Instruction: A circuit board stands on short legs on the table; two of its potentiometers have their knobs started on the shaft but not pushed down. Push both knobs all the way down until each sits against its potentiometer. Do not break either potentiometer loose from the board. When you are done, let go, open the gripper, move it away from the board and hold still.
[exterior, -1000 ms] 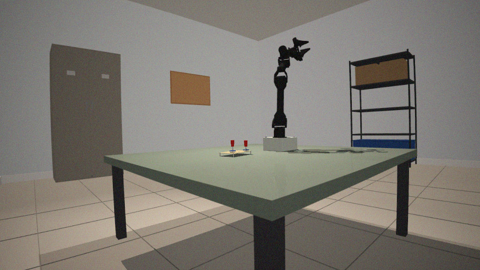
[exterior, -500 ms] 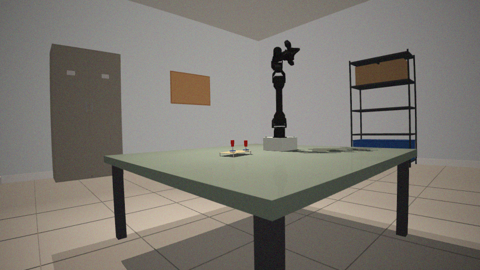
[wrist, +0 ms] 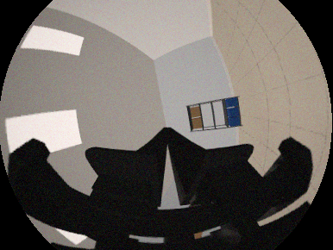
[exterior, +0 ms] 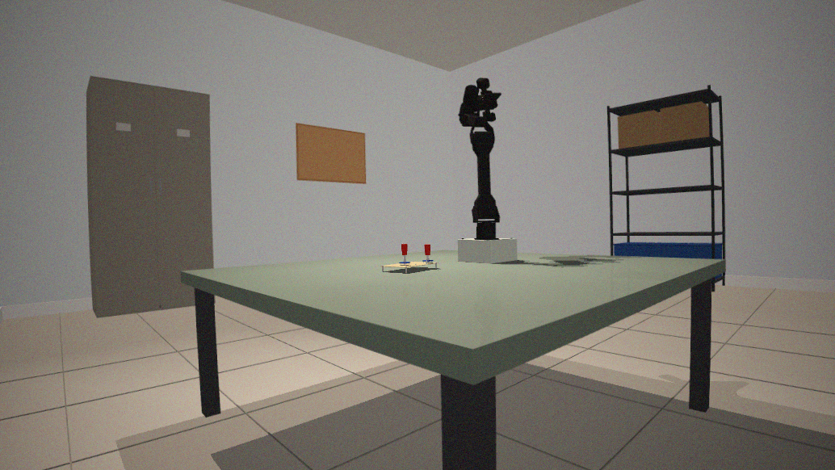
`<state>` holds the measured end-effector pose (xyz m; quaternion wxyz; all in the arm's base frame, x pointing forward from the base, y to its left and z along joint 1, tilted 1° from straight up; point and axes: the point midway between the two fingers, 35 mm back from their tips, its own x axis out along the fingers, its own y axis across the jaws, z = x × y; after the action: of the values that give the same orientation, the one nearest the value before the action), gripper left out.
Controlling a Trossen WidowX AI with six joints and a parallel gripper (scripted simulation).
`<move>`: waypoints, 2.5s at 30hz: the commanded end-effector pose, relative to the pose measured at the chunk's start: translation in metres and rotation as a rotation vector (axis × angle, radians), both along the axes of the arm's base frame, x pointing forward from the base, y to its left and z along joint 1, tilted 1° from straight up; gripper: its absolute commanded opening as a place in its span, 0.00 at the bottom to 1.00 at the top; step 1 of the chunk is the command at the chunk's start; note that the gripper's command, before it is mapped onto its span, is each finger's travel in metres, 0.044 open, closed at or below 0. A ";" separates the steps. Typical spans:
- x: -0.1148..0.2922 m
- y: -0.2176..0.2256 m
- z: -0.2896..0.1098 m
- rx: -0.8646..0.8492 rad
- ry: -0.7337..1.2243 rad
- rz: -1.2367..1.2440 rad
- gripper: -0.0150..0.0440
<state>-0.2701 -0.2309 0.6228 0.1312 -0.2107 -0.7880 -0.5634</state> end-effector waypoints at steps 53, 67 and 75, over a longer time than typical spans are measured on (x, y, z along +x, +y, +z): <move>0.349 -0.237 -0.180 1.295 0.369 0.960 0.25; 0.468 -0.208 -0.255 1.605 0.651 1.185 0.25; 0.528 -0.171 -0.300 1.771 0.854 1.297 0.25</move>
<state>0.2320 -0.4205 0.3434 0.7229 0.2229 -0.0274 -0.6535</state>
